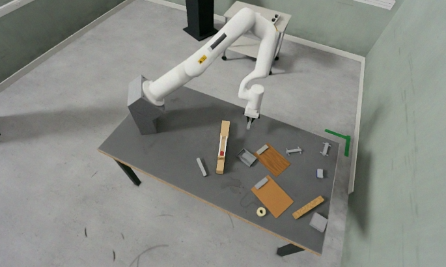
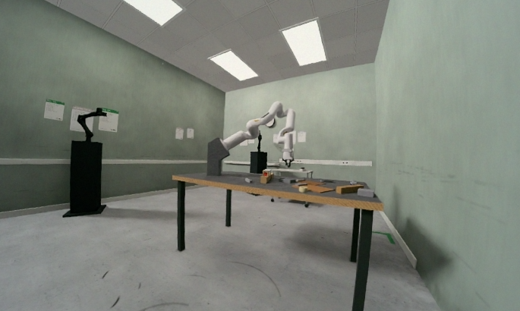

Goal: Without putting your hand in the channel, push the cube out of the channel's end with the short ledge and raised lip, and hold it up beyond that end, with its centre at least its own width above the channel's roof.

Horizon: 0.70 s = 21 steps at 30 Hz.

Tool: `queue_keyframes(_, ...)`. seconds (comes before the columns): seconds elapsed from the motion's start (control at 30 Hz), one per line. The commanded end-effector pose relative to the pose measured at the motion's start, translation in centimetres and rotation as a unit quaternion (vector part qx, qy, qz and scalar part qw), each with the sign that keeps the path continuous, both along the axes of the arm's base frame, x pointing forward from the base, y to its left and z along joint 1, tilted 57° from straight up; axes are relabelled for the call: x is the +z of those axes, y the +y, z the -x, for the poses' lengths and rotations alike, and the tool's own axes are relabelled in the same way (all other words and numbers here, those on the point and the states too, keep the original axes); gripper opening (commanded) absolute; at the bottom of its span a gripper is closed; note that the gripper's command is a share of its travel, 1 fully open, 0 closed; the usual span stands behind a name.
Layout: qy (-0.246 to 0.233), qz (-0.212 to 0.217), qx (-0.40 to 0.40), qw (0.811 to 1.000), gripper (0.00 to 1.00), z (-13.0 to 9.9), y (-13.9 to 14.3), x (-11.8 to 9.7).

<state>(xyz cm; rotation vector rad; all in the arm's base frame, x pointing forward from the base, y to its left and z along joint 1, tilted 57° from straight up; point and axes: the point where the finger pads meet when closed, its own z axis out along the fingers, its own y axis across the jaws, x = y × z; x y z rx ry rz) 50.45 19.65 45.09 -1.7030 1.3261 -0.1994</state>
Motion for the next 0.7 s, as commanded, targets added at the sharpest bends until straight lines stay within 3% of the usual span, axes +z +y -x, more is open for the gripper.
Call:
queue_keyframes(0.0, 0.002, 0.000, 0.001, 1.000, 0.00, 0.1, -0.1, 0.2)
queue_keyframes(0.23, 0.002, 0.000, 0.001, 1.000, 0.00, 0.1, -0.1, 0.2)
queue_keyframes(0.4, 0.001, 0.004, 0.007, 1.000, 0.00, 0.6, -0.5, -1.0)
queue_keyframes(0.67, -0.030, 0.039, 0.048, 0.998, 0.00, 5.8, -4.2, -11.1)
